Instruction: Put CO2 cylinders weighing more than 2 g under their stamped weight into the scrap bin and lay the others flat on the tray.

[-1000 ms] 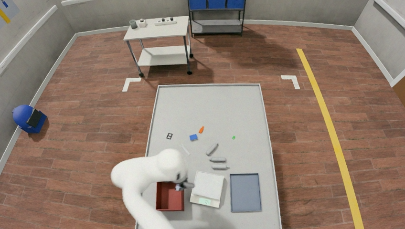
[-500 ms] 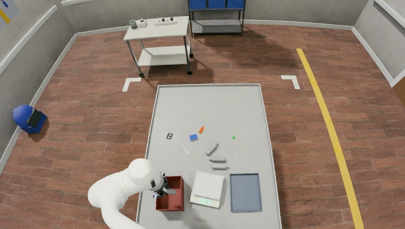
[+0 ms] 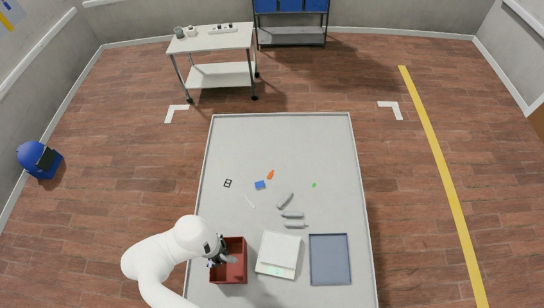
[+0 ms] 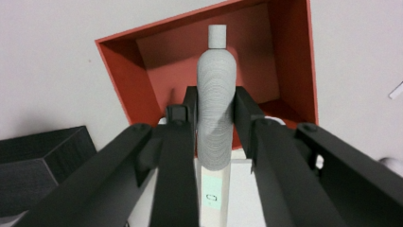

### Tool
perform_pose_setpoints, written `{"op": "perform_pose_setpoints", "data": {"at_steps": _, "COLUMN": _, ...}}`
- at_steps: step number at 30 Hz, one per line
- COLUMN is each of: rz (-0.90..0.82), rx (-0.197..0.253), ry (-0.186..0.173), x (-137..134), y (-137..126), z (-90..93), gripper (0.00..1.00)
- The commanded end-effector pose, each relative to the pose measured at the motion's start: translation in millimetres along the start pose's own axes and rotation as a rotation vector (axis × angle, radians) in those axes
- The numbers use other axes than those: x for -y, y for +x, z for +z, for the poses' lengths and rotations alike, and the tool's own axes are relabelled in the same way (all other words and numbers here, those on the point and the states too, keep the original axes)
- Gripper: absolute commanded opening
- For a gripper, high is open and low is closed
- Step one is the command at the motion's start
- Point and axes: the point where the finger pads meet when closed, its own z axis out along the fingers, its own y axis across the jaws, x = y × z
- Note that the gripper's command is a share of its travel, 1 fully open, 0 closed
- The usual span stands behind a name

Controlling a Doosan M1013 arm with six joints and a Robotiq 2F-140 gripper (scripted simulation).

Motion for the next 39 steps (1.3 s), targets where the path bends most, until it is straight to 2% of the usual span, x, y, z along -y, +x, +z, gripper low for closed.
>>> {"op": "perform_pose_setpoints", "data": {"at_steps": 1, "rz": 0.002, "rx": -0.001, "ry": -0.005, "x": -1.4, "y": 0.8, "z": 8.2, "gripper": 0.1}}
{"op": "perform_pose_setpoints", "data": {"at_steps": 17, "rz": 0.002, "rx": -0.002, "ry": -0.006, "x": -2.1, "y": 1.3, "z": 24.6, "gripper": 0.1}}
{"op": "perform_pose_setpoints", "data": {"at_steps": 36, "rz": 0.002, "rx": -0.004, "ry": -0.009, "x": -3.2, "y": 2.1, "z": 24.7, "gripper": 0.1}}
{"op": "perform_pose_setpoints", "data": {"at_steps": 37, "rz": 0.002, "rx": -0.004, "ry": -0.009, "x": -3.2, "y": 2.1, "z": 24.7, "gripper": 0.4}}
{"op": "perform_pose_setpoints", "data": {"at_steps": 39, "rz": 0.002, "rx": -0.004, "ry": -0.009, "x": -3.2, "y": 2.2, "z": 24.7, "gripper": 0.4}}
